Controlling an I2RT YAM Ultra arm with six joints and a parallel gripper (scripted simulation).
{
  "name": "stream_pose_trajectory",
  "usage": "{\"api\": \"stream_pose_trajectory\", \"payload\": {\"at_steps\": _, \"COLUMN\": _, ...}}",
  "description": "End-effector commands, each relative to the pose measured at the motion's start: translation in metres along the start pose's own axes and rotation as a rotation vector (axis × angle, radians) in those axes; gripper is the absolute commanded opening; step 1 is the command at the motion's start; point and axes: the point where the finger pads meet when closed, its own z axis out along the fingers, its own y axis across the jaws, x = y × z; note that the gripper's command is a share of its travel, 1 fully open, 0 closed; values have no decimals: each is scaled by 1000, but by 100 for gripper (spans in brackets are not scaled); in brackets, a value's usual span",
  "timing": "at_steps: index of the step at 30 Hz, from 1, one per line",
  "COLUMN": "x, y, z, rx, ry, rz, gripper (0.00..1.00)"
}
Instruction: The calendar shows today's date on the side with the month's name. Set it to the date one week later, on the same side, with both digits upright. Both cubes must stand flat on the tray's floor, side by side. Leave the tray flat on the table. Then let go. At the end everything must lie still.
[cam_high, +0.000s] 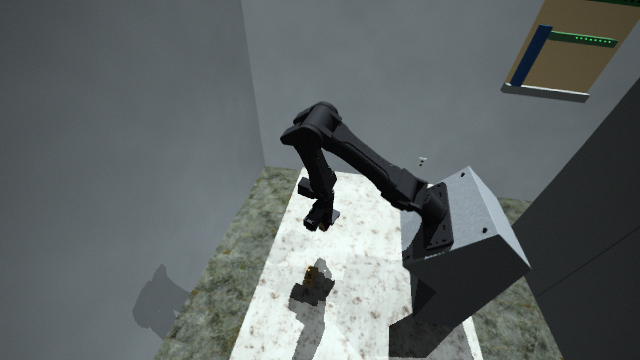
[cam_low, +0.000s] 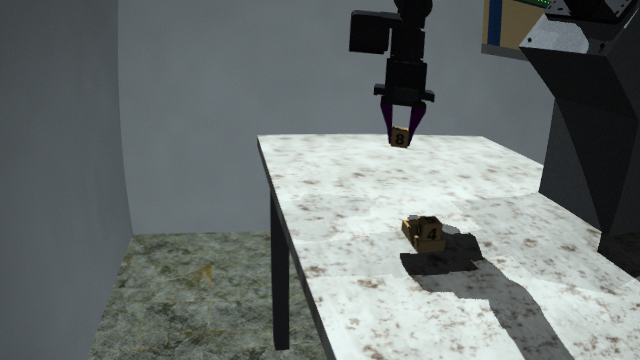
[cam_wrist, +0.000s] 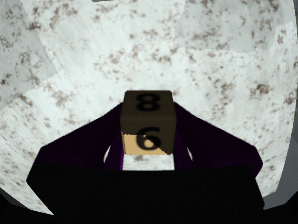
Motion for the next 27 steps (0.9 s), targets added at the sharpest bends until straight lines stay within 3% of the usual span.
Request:
{"api": "stream_pose_trajectory", "payload": {"at_steps": 1, "x": -1, "y": 2, "z": -2, "rx": -9, "ry": -10, "rz": 3, "gripper": 26}}
{"api": "stream_pose_trajectory", "payload": {"at_steps": 13, "x": -2, "y": 2, "z": -2, "rx": -9, "ry": -10, "rz": 49, "gripper": 26}}
{"api": "stream_pose_trajectory", "payload": {"at_steps": 20, "x": -2, "y": 2, "z": -2, "rx": -10, "ry": -9, "rz": 255, "gripper": 26}}
{"api": "stream_pose_trajectory", "payload": {"at_steps": 22, "x": -2, "y": 2, "z": -2, "rx": -10, "ry": -9, "rz": 255, "gripper": 26}}
{"api": "stream_pose_trajectory", "payload": {"at_steps": 27, "x": -2, "y": 1, "z": -2, "rx": -11, "ry": -8, "rz": 462, "gripper": 26}}
